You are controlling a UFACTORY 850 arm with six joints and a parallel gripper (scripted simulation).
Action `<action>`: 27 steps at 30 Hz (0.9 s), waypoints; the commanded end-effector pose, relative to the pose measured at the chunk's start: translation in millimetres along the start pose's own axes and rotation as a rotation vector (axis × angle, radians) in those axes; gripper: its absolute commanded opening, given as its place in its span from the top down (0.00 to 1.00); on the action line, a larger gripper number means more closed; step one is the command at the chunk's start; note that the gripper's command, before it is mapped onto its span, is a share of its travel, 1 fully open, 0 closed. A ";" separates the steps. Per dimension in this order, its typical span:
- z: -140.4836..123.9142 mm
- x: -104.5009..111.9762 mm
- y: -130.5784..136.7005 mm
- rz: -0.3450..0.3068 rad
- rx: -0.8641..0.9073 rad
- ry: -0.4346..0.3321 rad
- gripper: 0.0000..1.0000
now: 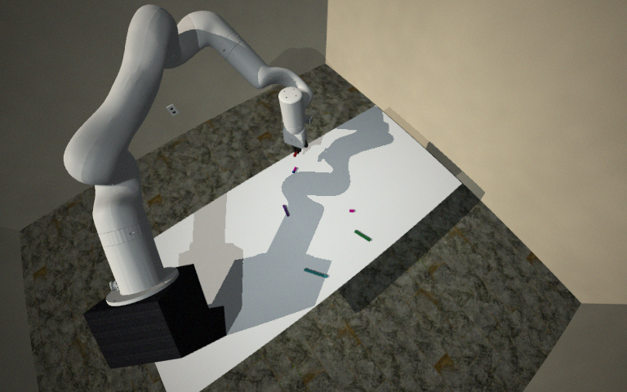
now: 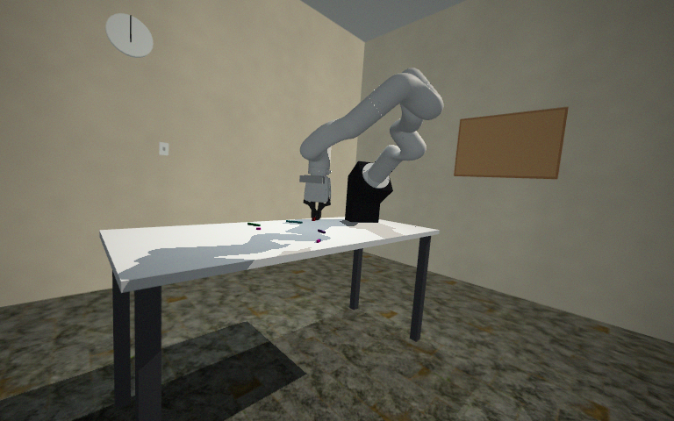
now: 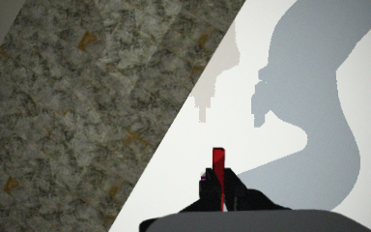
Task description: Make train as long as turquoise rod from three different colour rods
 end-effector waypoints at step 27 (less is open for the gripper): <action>1.2 -82.8 0.2 0.000 0.001 0.001 0.96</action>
Point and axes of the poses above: the point where the finger pads meet when closed, its own x axis back along the fingers, its own y axis across the jaws, z = x × y, the point moved 6 cm from there along x, back along the fingers
